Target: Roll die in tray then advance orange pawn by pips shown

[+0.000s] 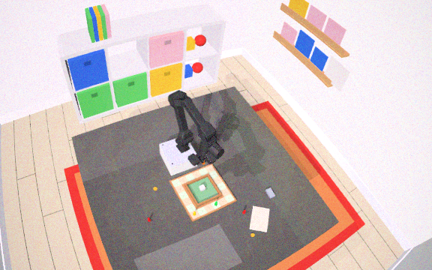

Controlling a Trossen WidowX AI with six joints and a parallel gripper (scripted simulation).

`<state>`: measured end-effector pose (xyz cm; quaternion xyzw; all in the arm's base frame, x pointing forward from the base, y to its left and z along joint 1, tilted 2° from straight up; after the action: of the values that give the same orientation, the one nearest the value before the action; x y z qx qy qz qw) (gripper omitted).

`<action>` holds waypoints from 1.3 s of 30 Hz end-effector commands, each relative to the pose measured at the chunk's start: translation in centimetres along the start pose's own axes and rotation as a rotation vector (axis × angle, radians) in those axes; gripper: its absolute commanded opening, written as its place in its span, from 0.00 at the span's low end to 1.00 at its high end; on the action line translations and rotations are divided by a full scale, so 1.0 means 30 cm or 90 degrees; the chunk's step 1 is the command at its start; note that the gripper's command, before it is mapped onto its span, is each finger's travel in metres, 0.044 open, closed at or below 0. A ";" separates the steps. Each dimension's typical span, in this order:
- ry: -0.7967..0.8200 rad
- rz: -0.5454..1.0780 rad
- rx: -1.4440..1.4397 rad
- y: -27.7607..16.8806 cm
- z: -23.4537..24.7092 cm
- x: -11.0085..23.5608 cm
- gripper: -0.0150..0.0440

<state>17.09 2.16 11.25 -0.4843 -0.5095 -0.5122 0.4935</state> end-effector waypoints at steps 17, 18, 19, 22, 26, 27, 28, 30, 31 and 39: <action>-0.004 0.003 0.001 0.004 -0.194 -0.111 0.25; -0.004 0.003 0.001 0.002 -0.204 -0.117 0.25; -0.005 0.003 0.001 0.000 -0.214 -0.122 0.25; -0.005 0.003 0.001 -0.008 -0.244 -0.138 0.25; -0.006 0.003 0.001 -0.022 -0.283 -0.159 0.25; -0.006 0.003 0.001 -0.026 -0.292 -0.165 0.25; -0.006 0.003 0.001 -0.030 -0.302 -0.170 0.25; -0.006 0.004 0.001 -0.040 -0.320 -0.180 0.25; -0.006 0.004 0.001 -0.044 -0.329 -0.185 0.25; -0.007 0.004 0.001 -0.085 -0.392 -0.223 0.25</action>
<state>15.22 -9.12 4.72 -0.4903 -0.5113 -0.5073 0.4908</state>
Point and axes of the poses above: the point midway between the two fingers, 35 mm back from their tips, its own x axis back along the fingers, its own z axis across the jaws, y = z × x, the point moved 3 cm from there along x, back along the fingers, and after that the axes turned 1 degree about -x, right-handed, at the moved point
